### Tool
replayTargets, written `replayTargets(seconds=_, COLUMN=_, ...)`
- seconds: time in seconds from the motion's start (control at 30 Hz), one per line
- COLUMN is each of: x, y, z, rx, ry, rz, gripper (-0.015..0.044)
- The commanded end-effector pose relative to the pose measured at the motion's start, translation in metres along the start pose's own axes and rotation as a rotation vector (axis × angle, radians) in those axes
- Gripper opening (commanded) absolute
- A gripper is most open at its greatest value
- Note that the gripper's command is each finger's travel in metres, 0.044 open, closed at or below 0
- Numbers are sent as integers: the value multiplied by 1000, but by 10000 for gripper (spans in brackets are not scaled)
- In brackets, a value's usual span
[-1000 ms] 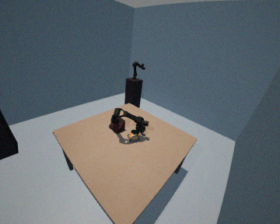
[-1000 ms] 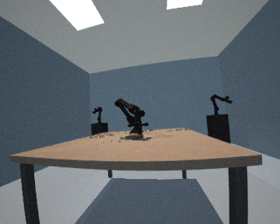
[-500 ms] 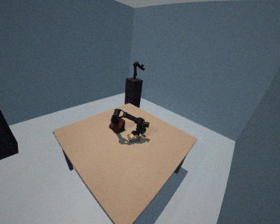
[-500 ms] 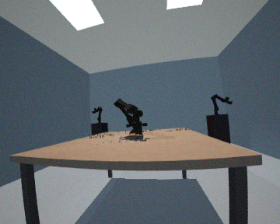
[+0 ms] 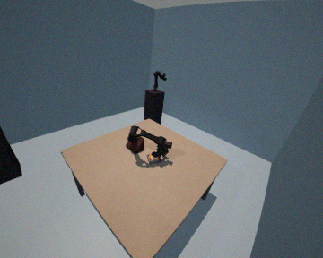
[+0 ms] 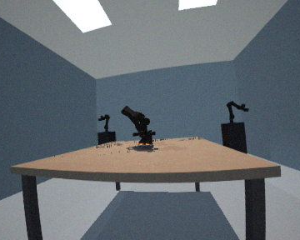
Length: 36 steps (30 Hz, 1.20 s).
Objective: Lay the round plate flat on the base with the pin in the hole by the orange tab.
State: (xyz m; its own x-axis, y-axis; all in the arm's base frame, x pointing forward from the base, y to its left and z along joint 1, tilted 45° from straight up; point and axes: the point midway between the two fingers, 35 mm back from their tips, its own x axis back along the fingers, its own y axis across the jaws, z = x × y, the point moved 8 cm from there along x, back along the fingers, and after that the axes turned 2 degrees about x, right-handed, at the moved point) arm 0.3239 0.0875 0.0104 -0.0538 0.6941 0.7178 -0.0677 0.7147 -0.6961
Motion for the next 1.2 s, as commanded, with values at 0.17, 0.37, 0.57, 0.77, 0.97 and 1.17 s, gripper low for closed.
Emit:
replayTargets(seconds=0.17, x=3, y=-13, z=-3, rx=-1, ry=-5, rz=3, gripper=0)
replayTargets(seconds=0.37, x=4, y=-20, z=-2, rx=-1, ry=-5, rz=4, gripper=0)
replayTargets(seconds=0.57, x=4, y=-25, z=-2, rx=-1, ry=-5, rz=4, gripper=0)
replayTargets(seconds=0.77, x=5, y=-30, z=-1, rx=-1, ry=-5, rz=4, gripper=0)
replayTargets(seconds=0.97, x=4, y=-34, z=0, rx=-1, ry=-5, rz=4, gripper=0)
replayTargets(seconds=1.17, x=24, y=-33, z=-1, rx=0, ry=-5, rz=3, gripper=0)
